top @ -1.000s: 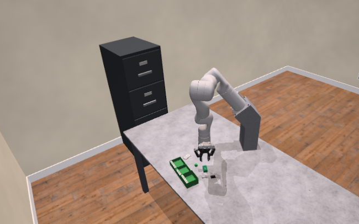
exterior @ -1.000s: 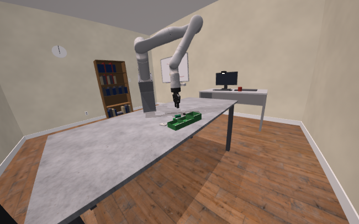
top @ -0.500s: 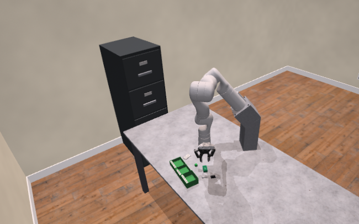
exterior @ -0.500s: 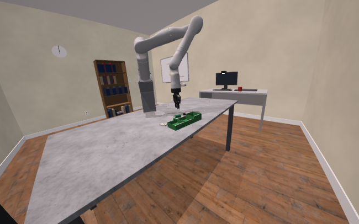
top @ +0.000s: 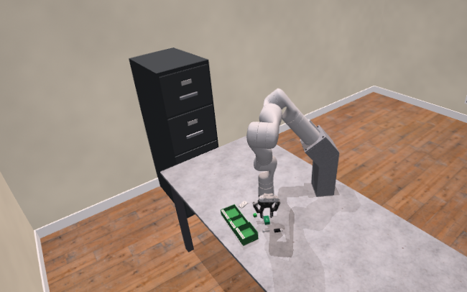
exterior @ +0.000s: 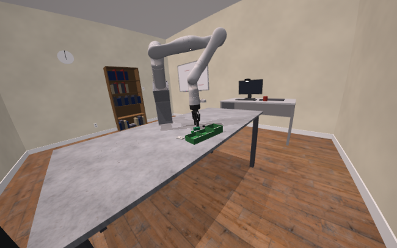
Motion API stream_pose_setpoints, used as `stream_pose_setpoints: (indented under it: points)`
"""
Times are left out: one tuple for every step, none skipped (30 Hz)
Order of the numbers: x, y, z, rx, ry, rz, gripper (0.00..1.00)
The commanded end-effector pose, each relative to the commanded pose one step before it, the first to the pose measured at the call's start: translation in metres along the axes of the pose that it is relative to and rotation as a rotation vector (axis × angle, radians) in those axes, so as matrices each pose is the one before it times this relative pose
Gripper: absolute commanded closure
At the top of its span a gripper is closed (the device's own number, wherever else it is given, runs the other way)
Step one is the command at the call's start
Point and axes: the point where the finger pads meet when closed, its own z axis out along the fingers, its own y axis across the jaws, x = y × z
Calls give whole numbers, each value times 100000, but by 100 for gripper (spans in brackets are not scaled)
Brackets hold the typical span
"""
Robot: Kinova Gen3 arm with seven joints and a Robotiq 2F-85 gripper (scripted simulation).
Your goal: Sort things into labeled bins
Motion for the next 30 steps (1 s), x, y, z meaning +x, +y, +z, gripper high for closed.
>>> stream_pose_setpoints:
  points:
    - [-1074, -53, 1382, 139, -1928, 21, 58]
    - [0, 0, 0, 0, 0, 0, 58]
    - [0, 0, 0, 0, 0, 0, 58]
    - [0, -2, 1, 0, 0, 0, 58]
    - [15, -2, 0, 0, 0, 0, 58]
    - [28, -2, 0, 0, 0, 0, 58]
    - [37, -2, -6, 1, 1, 0, 58]
    - [45, -1, 2, -1, 1, 0, 58]
    - [50, 0, 1, 0, 1, 0, 58]
    - [54, 1, 1, 0, 1, 0, 58]
    - [56, 1, 1, 0, 1, 0, 58]
    - [56, 2, 0, 0, 1, 0, 58]
    - [55, 2, 0, 0, 0, 0, 58]
    - [52, 3, 0, 0, 0, 0, 58]
    - [49, 3, 0, 0, 0, 0, 58]
    - [45, 3, 0, 0, 0, 0, 58]
    - [41, 3, 0, 0, 0, 0, 58]
    - [36, 3, 0, 0, 0, 0, 58]
    - [0, 0, 0, 0, 0, 0, 58]
    - [0, 0, 0, 0, 0, 0, 58]
    - [26, 2, 0, 0, -2, 0, 58]
    - [19, 1, 130, 0, 0, 0, 58]
    - [16, 1, 130, 1, 0, 0, 58]
    - [12, 0, 131, 1, 0, 0, 58]
    - [8, 1, 142, -2, -1, -1, 58]
    - [0, 0, 133, 0, 0, 0, 58]
    - [-6, -1, 133, 0, 0, 0, 58]
    - [-10, -1, 133, 0, 0, 0, 58]
    - [-14, -2, 133, 0, 0, 0, 58]
    - [-16, -2, 133, 0, 0, 0, 58]
